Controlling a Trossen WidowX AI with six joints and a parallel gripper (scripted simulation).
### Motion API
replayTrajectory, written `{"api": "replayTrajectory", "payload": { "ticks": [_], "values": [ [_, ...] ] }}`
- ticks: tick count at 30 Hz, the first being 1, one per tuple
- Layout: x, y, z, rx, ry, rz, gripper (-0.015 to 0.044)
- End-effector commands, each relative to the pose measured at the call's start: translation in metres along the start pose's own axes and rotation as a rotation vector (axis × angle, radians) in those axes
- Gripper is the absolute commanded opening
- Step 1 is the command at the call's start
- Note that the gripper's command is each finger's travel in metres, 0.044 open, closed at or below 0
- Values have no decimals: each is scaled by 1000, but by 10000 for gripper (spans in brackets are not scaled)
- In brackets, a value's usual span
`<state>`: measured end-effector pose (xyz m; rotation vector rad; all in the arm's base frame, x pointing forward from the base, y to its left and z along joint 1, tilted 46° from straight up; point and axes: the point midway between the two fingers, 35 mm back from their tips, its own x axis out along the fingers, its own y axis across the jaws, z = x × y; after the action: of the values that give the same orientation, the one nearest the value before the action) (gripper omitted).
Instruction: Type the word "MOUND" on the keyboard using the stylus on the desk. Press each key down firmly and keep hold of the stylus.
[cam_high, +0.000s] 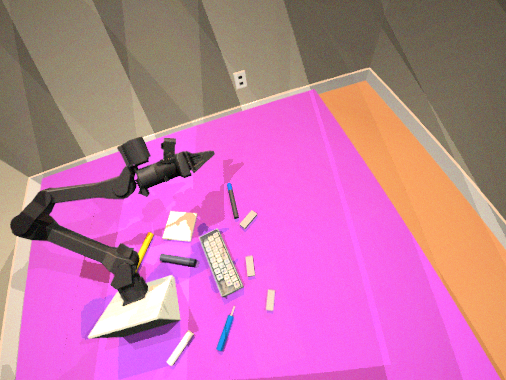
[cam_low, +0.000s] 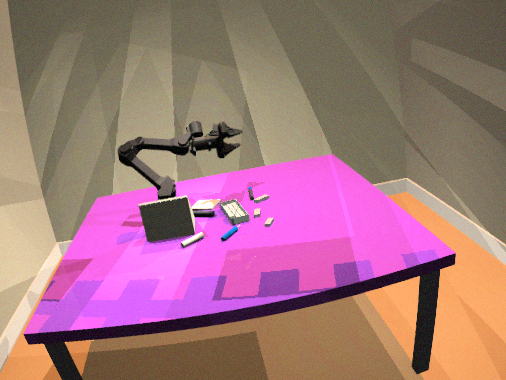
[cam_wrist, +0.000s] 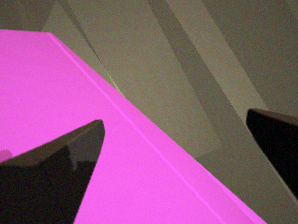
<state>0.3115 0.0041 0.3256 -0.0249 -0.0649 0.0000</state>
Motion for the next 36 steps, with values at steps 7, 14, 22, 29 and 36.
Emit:
{"api": "replayTrajectory", "payload": {
  "ticks": [7, 14, 22, 29, 36],
  "values": [
    [19, 3, -88, -50, 402, 129, 256],
    [-8, 8, -189, 79, 916, 348, 72],
    [-69, 25, -234, 572, 1379, 604, 0],
    [-72, 26, -234, 626, 1404, 620, 0],
    [-71, 20, -240, 625, 1404, 618, 0]
  ]
}}
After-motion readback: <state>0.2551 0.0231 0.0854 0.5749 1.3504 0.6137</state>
